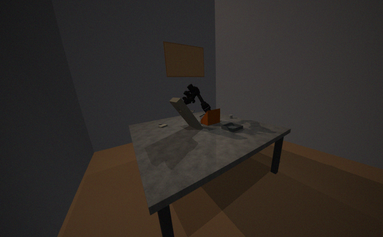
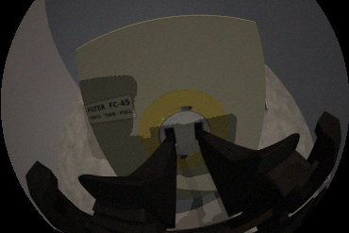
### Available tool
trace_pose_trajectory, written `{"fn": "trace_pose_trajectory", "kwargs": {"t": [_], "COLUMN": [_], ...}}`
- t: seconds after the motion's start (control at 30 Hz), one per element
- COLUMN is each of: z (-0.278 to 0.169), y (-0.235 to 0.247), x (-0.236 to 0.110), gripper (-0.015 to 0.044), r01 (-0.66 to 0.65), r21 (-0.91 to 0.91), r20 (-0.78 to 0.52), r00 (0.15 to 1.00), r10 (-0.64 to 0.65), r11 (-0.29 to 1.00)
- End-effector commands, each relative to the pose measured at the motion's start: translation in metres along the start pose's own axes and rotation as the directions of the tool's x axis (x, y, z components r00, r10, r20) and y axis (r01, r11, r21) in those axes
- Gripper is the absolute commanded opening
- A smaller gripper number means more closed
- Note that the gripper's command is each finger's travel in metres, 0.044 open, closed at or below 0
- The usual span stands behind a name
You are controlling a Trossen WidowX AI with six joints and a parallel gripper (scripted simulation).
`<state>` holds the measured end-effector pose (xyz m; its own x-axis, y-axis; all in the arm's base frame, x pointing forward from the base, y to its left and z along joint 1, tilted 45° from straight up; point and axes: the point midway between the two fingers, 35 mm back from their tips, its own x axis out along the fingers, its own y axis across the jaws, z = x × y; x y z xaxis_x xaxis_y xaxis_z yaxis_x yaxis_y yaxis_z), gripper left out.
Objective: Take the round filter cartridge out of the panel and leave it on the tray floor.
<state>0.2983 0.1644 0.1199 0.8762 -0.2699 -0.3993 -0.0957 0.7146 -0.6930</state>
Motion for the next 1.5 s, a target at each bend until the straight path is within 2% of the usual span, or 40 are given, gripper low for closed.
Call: {"fn": "trace_pose_trajectory", "kwargs": {"t": [0.0,1.13,1.43,1.47], "z": [0.000,0.000,0.001,0.001], "y": [0.001,0.001,-0.001,-0.001], "x": [0.002,0.016,0.012,0.012], "gripper": [0.0097,0.0097,0.0037,0.0011], "r01": [-0.002,-0.002,0.002,0.002], "r21": [-0.006,-0.005,0.000,0.000], "r20": [0.000,0.000,0.007,0.007], "r00": [1.000,1.000,1.000,1.000], "r10": [0.002,0.002,-0.002,-0.002], "r11": [1.000,1.000,1.000,1.000]}}
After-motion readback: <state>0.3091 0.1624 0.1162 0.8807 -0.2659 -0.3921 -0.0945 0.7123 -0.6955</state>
